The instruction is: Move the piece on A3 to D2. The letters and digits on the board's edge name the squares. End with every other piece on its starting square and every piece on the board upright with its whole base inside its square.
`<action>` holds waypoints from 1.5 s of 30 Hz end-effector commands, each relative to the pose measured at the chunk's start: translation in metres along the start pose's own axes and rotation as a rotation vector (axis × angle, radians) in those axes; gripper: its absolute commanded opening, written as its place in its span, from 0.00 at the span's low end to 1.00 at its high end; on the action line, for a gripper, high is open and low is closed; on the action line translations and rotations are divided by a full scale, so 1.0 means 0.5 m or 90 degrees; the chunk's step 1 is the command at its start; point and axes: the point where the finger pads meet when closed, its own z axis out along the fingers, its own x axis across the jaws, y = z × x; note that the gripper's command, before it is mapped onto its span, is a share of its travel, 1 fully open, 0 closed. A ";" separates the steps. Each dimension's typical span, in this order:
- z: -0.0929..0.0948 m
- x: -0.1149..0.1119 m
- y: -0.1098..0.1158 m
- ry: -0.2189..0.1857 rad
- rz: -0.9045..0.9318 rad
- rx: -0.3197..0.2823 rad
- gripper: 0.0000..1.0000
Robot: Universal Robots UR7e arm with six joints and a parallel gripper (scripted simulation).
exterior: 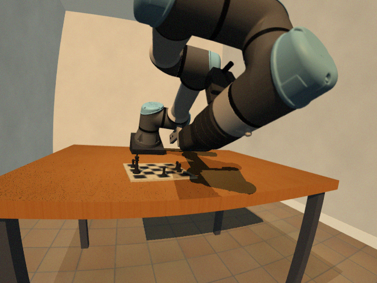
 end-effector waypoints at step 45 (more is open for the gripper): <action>0.106 0.053 -0.179 0.020 -0.058 -0.372 1.00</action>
